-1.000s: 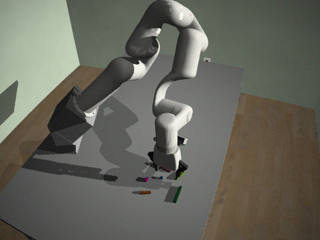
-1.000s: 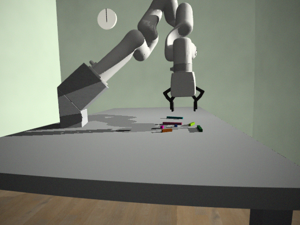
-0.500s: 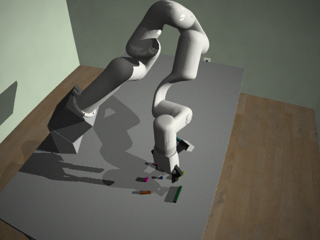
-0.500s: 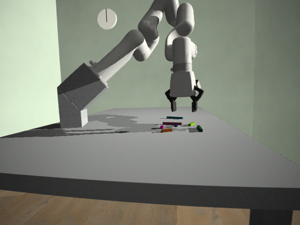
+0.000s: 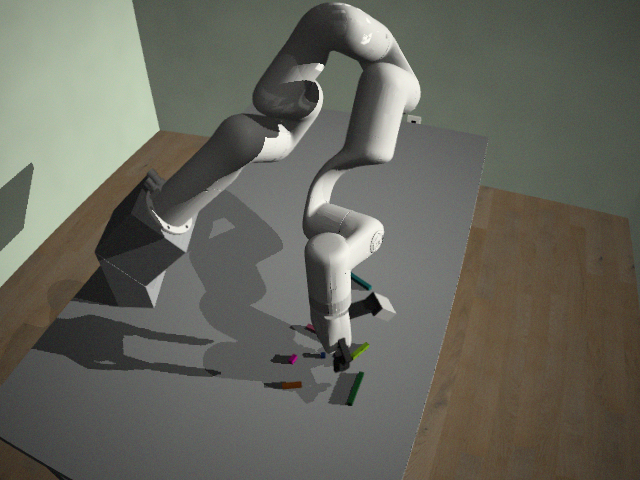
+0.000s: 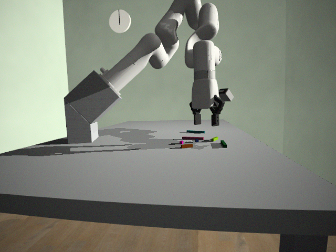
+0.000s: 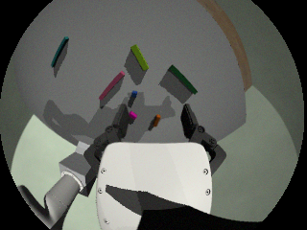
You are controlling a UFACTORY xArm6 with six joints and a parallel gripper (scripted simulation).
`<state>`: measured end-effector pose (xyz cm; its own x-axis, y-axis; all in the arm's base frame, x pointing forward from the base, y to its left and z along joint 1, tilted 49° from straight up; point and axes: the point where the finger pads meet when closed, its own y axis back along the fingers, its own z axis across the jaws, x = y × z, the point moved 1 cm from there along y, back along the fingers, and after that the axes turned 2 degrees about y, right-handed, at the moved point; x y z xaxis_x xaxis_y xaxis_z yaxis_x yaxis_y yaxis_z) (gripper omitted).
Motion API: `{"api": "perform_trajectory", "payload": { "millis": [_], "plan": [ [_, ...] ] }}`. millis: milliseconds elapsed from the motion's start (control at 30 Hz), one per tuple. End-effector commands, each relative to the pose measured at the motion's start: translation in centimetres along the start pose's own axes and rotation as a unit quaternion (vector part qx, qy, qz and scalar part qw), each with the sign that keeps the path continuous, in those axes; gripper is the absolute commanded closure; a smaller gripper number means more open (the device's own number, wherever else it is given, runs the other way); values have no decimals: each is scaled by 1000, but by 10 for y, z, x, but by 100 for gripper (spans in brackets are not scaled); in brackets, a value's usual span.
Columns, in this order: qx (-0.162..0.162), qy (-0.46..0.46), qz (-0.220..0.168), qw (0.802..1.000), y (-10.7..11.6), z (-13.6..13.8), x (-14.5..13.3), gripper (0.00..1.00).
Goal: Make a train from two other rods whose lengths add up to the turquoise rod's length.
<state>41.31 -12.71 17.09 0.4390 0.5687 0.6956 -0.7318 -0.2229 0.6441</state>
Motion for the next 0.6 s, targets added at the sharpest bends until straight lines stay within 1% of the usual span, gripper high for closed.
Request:
{"api": "perform_trajectory", "payload": {
  "millis": [0, 167, 367, 433, 500, 567],
  "plan": [
    [7, -83, -6, 997, 0, 4, -2, 0],
    [7, -145, -6, 989, 0, 6, -5, 0],
    [6, -219, -7, 976, 1, 9, -7, 0],
    [6, -219, -7, 976, 1, 9, -7, 0],
    [6, -265, -7, 964, 1, 11, -9, 0],
    [6, -285, -7, 958, 1, 12, -10, 0]
  ]
}}
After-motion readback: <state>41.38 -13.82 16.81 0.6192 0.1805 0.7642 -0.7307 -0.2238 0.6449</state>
